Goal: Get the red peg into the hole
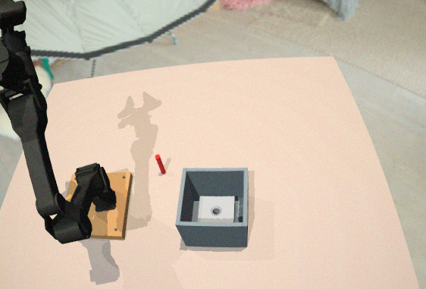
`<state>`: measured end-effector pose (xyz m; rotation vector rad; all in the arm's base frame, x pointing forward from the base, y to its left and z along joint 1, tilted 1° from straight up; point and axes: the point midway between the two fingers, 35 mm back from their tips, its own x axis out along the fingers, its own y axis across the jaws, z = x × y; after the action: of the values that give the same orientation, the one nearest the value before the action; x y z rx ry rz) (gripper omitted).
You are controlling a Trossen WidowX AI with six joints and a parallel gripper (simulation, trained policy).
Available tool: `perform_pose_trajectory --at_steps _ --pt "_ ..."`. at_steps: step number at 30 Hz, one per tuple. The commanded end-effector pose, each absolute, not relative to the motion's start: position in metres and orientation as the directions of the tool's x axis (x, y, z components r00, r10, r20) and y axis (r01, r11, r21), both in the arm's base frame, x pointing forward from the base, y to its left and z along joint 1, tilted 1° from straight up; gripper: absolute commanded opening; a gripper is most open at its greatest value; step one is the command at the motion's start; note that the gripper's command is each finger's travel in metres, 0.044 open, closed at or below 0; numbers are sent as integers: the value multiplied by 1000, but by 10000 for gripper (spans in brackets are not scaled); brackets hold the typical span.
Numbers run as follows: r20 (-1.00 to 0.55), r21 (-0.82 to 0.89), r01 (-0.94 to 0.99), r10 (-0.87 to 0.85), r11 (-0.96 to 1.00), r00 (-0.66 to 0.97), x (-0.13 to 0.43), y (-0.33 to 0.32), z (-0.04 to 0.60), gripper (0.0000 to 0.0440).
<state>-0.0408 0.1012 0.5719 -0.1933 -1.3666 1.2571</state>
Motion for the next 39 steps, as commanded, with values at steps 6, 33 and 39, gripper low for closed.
perform_pose_trajectory --at_steps 6,33,39 --pt "518 -710 -640 833 294 -192 -29 133 553 440" --pt "33 -203 -925 946 321 321 82 221 461 440" --pt "-83 -61 -910 907 409 413 111 226 436 440"
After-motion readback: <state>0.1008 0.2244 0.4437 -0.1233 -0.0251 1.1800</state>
